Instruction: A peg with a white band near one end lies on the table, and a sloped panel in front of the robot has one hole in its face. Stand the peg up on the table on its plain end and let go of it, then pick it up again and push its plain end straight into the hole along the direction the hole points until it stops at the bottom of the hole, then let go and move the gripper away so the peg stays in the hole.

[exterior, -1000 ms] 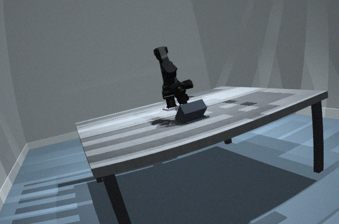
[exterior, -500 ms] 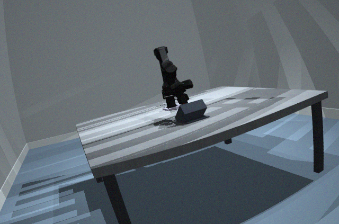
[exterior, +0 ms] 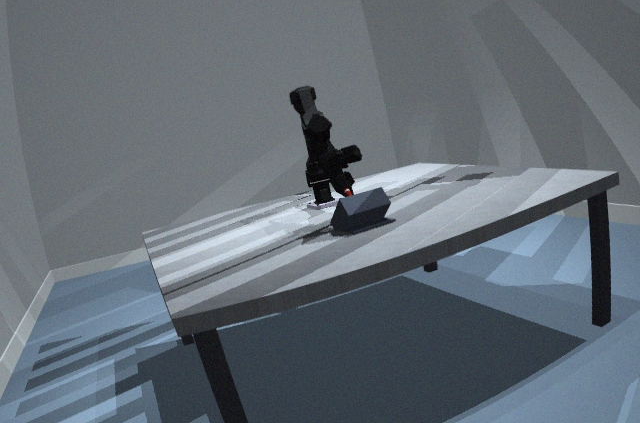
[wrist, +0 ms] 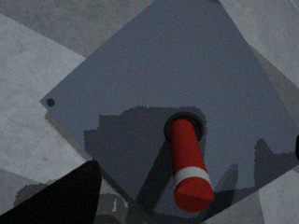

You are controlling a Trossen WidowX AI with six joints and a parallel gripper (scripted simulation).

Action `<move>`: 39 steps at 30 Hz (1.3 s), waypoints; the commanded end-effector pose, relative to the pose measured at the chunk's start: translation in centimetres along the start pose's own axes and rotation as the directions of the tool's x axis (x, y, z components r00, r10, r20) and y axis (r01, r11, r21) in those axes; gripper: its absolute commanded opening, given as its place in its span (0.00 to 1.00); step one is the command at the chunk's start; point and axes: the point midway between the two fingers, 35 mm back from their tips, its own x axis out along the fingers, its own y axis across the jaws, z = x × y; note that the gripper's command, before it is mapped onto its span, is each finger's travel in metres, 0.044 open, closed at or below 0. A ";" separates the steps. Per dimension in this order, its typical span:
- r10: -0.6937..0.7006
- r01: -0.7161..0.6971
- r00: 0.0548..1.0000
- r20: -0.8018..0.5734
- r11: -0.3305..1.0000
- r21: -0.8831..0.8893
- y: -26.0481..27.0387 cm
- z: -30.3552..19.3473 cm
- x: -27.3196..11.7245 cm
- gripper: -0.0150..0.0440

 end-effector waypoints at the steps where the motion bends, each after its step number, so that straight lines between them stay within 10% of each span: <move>1: 0.000 0.000 1.000 0.003 1.000 -0.003 -0.1 0.0 -0.8 1.00; 39: 0.005 -0.005 1.000 -0.005 1.000 0.002 -0.3 0.0 -6.9 1.00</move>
